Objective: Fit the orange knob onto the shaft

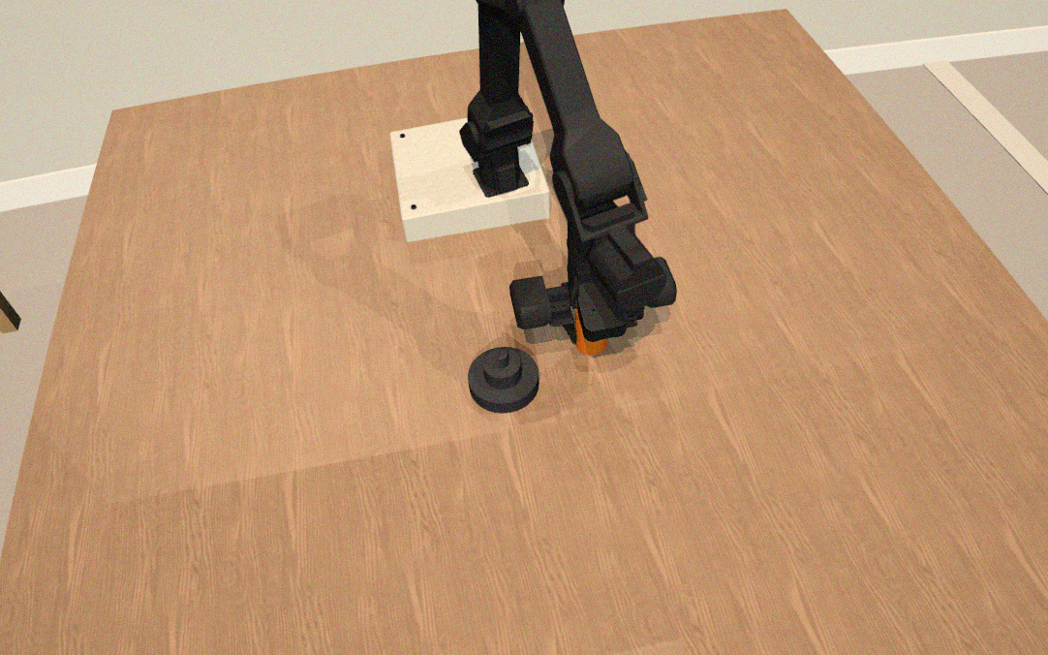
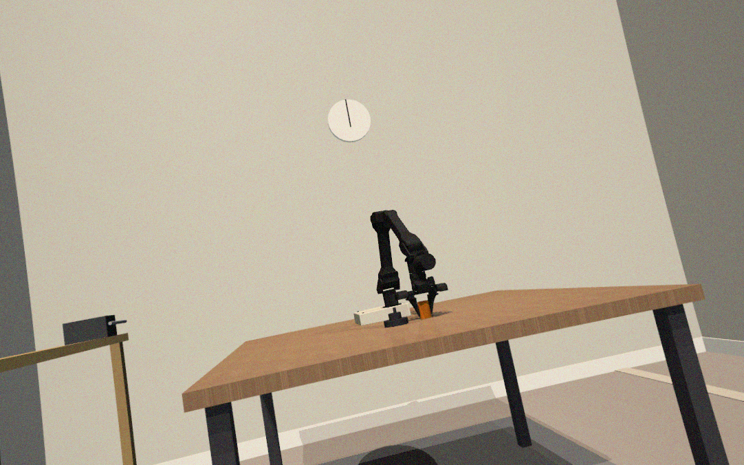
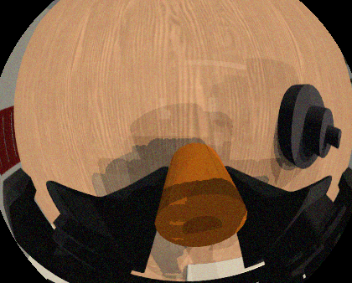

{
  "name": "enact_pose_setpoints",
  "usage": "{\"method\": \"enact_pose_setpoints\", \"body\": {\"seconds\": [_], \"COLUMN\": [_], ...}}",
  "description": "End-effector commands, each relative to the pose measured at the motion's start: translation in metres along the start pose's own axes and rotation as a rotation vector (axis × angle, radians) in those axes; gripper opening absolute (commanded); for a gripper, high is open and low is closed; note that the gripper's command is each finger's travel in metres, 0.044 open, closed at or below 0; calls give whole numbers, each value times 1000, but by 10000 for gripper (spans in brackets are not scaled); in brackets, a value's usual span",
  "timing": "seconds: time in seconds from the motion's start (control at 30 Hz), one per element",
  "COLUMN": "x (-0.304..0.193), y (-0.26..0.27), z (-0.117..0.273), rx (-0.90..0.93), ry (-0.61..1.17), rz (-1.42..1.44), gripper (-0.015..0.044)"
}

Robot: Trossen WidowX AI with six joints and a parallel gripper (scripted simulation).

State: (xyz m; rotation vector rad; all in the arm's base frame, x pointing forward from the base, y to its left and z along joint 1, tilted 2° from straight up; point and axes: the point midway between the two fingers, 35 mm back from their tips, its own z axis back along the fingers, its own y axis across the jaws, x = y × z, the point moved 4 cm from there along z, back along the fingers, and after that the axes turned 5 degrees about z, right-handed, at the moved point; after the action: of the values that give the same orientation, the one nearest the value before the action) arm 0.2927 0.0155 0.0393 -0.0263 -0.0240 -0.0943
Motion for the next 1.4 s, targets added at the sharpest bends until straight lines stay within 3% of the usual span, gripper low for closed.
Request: {"method": "enact_pose_setpoints", "body": {"seconds": [0.0,0.1,0.73,1.37], "x": [1,4,-3,14], "y": [0,1,4,-32], "z": [3,20,139,124], "rx": [-2,-2,-1,-1], "ry": [-1,-1,-1,-6], "rz": [3,3,3,-10], "gripper": [65,0,0,0]}}
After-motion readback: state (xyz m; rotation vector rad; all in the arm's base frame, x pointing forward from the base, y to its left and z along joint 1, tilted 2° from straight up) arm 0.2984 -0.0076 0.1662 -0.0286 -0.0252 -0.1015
